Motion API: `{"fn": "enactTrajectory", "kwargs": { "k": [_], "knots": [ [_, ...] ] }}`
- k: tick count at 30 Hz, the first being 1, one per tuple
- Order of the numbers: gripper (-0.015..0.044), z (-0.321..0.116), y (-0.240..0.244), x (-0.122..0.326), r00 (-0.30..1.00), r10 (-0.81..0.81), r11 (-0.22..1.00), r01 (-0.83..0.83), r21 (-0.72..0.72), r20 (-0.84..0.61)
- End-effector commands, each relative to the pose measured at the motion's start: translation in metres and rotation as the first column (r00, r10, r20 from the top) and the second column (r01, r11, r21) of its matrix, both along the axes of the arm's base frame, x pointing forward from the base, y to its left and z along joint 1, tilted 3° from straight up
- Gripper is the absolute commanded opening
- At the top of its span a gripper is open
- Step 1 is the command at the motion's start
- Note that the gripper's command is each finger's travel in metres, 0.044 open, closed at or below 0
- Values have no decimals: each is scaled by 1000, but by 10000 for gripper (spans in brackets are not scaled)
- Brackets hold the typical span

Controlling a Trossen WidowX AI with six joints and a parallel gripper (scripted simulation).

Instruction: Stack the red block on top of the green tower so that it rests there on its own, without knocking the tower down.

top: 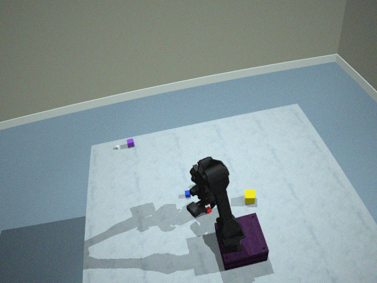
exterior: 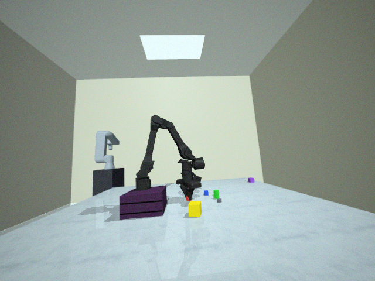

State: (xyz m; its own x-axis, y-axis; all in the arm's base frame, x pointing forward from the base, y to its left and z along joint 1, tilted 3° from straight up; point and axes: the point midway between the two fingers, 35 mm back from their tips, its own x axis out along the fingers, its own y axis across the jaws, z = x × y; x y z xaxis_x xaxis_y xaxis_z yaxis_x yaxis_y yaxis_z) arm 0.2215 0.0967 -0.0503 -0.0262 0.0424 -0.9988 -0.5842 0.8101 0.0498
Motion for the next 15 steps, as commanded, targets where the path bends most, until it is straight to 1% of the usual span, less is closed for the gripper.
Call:
{"fn": "enactTrajectory", "kwargs": {
  "k": [1, 7, 9, 15],
  "knots": [
    [92, 0, 1, 0, 1000, -4, 1000, 4, 3, 0],
    [52, 0, 1, 0, 1000, -4, 1000, 4, 3, 0],
    [0, 2, 0, 0, 1000, -4, 1000, 4, 3, 0],
    [0, 25, -1, 1, 1000, -4, 1000, 4, 3, 0]
  ]
}}
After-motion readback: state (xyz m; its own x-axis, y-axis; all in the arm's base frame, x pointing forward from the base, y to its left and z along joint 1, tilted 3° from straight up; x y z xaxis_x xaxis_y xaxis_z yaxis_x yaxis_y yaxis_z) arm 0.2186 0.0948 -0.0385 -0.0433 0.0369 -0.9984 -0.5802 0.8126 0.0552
